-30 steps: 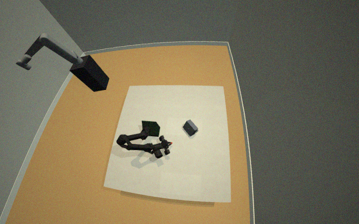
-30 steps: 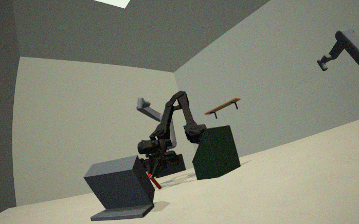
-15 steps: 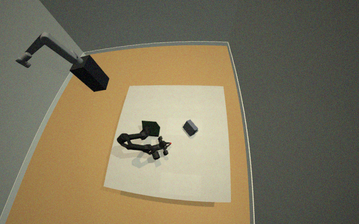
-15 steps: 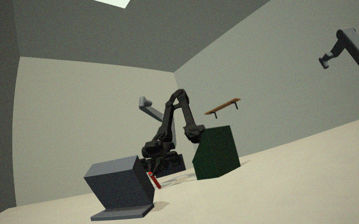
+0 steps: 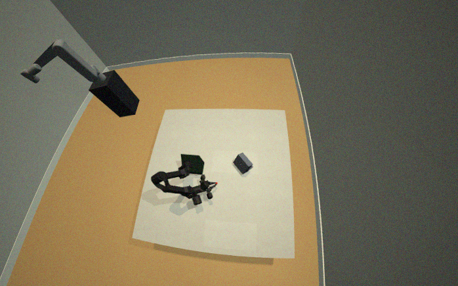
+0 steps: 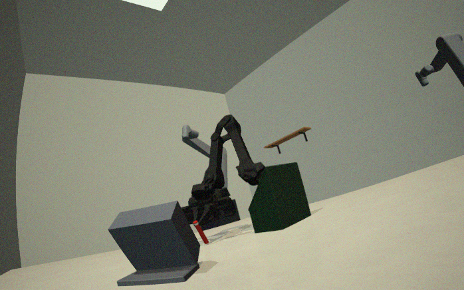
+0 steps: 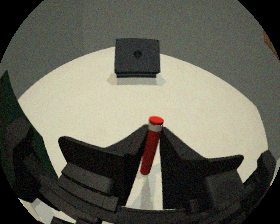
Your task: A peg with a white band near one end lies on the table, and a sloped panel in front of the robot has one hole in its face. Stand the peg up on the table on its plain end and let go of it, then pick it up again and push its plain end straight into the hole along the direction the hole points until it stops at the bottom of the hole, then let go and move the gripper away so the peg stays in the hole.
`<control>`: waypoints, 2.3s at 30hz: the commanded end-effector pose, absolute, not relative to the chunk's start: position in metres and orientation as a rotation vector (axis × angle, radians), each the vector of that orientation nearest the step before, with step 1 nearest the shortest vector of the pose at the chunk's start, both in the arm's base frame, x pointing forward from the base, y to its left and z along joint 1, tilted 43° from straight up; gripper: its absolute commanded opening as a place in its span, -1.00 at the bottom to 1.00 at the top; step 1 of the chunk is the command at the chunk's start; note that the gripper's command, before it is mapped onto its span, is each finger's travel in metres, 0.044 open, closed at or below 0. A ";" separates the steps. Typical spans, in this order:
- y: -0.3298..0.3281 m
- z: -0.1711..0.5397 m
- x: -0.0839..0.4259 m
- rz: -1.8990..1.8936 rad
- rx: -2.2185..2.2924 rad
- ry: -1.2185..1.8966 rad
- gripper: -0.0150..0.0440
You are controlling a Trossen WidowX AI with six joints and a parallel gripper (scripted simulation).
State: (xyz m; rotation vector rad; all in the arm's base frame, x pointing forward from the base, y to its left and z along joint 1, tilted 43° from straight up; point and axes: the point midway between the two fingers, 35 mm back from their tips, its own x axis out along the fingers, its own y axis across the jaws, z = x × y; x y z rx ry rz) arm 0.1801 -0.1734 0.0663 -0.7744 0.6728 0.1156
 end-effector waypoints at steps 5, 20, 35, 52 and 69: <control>-0.175 0.067 0.175 0.147 -0.766 0.604 -0.32; -0.177 0.069 0.165 0.197 -0.750 0.481 -0.32; -0.178 0.070 0.161 0.200 -0.748 0.474 -0.32; -0.181 0.067 0.160 0.193 -0.739 0.478 -0.32; -0.183 0.067 0.156 0.192 -0.733 0.475 -0.32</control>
